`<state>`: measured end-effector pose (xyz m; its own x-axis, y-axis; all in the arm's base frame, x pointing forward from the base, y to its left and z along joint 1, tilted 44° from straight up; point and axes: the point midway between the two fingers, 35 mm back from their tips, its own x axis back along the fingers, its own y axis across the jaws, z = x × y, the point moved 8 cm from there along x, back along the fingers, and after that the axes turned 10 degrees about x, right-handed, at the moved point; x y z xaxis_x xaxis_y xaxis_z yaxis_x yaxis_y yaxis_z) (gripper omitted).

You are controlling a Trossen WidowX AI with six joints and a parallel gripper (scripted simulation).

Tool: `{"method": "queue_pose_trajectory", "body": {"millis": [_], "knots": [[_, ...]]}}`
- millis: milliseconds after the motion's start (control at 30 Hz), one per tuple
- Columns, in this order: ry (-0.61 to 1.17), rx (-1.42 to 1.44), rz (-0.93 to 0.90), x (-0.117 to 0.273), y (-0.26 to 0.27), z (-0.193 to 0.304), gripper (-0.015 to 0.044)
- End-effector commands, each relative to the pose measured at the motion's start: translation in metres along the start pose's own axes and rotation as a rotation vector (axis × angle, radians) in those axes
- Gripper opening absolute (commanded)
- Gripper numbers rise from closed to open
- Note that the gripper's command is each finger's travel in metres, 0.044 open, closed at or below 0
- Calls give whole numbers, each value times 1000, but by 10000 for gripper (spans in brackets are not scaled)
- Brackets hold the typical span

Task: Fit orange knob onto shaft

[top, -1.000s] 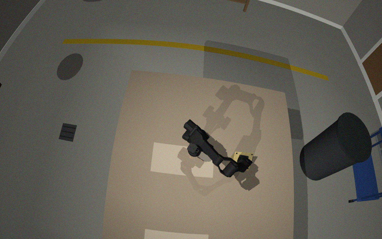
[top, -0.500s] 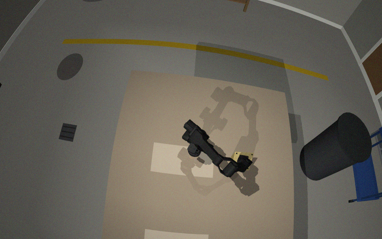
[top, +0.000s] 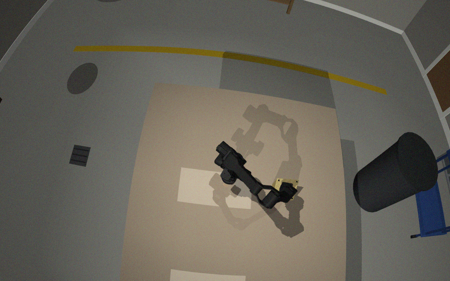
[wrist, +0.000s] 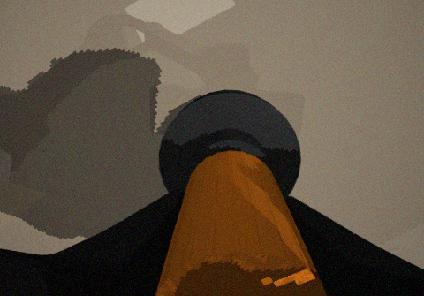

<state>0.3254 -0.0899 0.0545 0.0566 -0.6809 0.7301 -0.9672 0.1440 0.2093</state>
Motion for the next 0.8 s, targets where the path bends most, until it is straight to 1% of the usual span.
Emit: {"method": "queue_pose_trajectory", "body": {"millis": [0, 467, 700, 767], "knots": [[-3, -41, 2, -4, 0, 0, 0], [-4, 17, 2, -12, 1, 1, 0], [-1, -4, 3, -10, 0, 1, 0], [-1, -4, 3, -10, 0, 1, 53]]}}
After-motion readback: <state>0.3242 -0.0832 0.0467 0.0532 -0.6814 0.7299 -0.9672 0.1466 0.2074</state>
